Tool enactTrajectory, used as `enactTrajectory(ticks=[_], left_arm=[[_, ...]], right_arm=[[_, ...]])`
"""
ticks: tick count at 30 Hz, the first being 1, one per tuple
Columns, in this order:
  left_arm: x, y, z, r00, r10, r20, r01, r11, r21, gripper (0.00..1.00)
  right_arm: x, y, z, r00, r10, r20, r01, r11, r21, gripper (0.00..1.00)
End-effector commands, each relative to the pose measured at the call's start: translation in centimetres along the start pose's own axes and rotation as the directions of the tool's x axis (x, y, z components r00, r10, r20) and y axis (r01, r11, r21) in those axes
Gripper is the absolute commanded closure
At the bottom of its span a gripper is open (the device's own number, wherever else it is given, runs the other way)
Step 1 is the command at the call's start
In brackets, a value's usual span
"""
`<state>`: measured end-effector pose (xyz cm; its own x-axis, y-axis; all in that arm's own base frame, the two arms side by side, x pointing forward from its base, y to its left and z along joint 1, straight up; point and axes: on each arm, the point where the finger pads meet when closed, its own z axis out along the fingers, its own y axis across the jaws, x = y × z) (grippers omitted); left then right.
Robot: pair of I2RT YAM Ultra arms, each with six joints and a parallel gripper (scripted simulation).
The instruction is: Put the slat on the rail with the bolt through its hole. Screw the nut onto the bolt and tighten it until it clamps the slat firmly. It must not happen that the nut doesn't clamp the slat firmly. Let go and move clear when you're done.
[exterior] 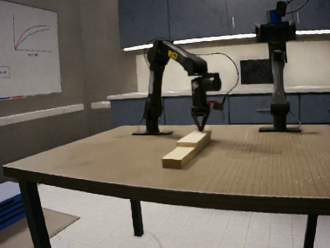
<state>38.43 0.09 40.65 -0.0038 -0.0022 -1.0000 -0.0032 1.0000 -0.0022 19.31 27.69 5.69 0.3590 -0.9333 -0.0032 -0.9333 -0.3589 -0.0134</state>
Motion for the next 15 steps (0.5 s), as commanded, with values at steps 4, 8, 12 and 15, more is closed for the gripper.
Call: enactTrajectory(ticks=[4,8,12,15], left_arm=[[-0.46,0.00,-0.10,1.000,0.000,0.012,0.000,1.000,0.000,0.00],[-0.46,0.00,-0.10,1.000,0.000,0.012,0.000,1.000,0.000,0.00],[-0.46,0.00,-0.10,1.000,0.000,0.012,0.000,1.000,0.000,0.00],[-0.46,0.00,-0.10,1.000,0.000,0.012,0.000,1.000,0.000,0.00]], right_arm=[[-0.26,-0.33,-0.48,0.945,0.326,0.011,-0.326,0.945,0.005,0.88],[-0.23,-0.28,-0.44,0.917,0.400,0.009,-0.400,0.917,0.002,0.88],[-0.18,-0.19,-0.36,0.841,0.540,0.003,-0.540,0.841,-0.003,0.88],[-0.18,-0.17,-0.32,0.771,0.637,0.001,-0.637,0.771,-0.005,0.88]])
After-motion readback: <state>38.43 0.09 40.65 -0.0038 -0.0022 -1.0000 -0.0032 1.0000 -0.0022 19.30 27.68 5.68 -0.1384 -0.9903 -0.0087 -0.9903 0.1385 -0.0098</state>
